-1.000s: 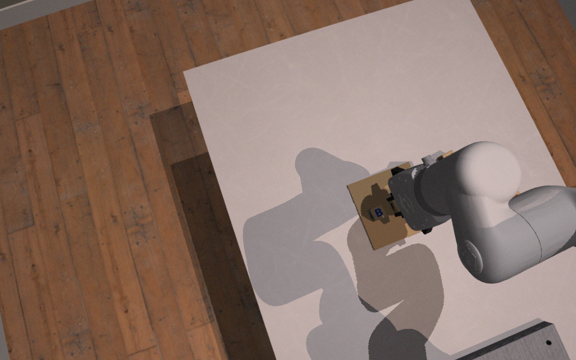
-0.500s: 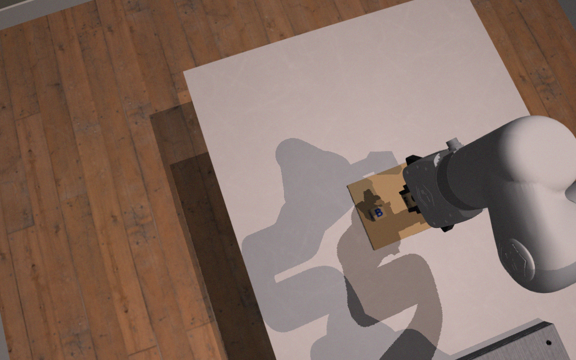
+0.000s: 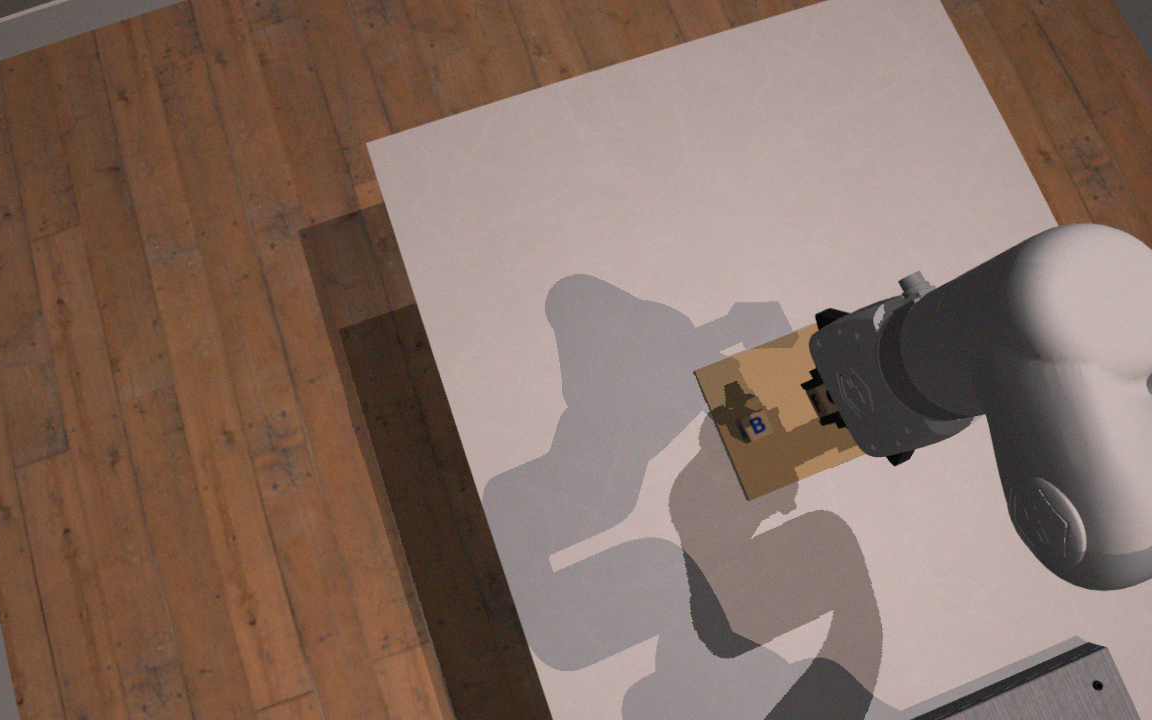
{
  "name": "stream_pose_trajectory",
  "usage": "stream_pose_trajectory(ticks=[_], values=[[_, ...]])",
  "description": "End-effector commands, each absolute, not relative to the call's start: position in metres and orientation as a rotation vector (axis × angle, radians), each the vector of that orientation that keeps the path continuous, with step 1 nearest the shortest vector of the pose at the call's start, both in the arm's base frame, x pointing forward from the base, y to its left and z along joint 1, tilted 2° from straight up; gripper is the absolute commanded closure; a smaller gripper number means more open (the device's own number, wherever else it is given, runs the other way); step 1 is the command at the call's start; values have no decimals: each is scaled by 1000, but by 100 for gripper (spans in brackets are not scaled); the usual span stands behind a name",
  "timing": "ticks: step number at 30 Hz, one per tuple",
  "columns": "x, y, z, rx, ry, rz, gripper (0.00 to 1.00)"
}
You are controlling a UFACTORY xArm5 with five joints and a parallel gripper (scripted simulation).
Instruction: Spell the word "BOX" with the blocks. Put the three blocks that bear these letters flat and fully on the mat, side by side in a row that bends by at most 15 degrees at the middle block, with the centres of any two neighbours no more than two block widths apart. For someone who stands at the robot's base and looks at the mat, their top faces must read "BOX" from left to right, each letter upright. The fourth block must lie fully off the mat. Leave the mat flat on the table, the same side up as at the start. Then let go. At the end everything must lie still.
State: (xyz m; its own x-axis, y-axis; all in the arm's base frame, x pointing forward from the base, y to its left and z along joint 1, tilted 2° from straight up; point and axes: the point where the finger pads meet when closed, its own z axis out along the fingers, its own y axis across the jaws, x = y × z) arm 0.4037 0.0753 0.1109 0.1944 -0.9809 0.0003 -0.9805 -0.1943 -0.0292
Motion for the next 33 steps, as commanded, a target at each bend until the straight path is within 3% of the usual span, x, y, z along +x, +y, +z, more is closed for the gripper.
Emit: stream_pose_trajectory(ticks=[1,19,33], values=[[405,77,113,-2401,1985,-33,79],[406,77,110,-2401,1986,-33,79],[407,77,66,-2401,1986,-33,79]])
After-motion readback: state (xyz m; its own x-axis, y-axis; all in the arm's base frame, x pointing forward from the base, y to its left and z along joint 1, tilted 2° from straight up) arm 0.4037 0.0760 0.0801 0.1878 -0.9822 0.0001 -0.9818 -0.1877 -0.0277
